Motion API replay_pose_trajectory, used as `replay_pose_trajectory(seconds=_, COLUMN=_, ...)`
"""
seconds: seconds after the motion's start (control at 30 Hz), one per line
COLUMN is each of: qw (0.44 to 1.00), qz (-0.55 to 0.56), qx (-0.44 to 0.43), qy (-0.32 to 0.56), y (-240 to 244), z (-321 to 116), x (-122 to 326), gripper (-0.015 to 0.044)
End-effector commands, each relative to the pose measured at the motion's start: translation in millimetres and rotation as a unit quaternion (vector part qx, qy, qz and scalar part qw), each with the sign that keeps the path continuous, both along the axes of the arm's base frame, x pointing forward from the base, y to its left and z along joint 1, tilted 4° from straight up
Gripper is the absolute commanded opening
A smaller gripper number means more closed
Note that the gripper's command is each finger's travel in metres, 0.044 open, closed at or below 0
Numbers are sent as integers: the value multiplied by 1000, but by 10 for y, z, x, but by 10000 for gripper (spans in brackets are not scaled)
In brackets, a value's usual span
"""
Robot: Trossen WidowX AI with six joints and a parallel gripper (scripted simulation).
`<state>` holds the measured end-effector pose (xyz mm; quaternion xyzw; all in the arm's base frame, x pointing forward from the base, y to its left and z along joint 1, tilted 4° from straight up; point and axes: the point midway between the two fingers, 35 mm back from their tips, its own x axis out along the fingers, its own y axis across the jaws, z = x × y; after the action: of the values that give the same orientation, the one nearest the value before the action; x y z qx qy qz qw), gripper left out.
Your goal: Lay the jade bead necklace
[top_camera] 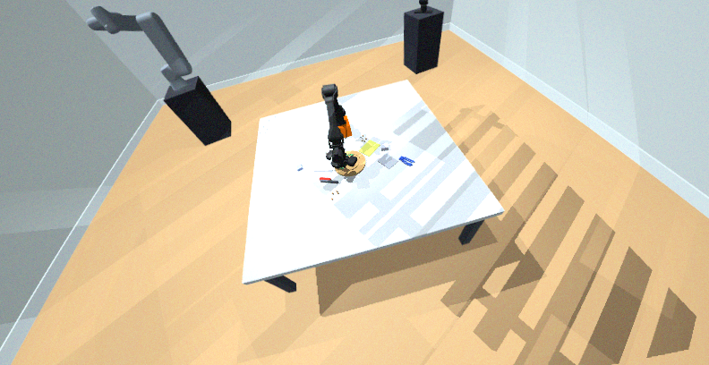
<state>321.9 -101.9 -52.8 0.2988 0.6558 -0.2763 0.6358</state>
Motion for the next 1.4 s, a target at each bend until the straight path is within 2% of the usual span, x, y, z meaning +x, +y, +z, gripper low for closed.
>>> replay_pose_trajectory(seconds=0.0, qw=1000, qz=0, qx=0, qy=0, y=0, z=0, x=0, gripper=0)
replay_pose_trajectory(seconds=0.6, qw=1000, qz=-2, qx=-1, qy=4, y=-4, z=60, x=-14, gripper=0)
replay_pose_trajectory(seconds=0.9, qw=1000, qz=-2, qx=-1, qy=3, y=-52, z=59, x=212, gripper=0)
replay_pose_trajectory(seconds=1.37, qw=1000, qz=-2, qx=-1, qy=3, y=-50, z=-24, x=215, gripper=0)
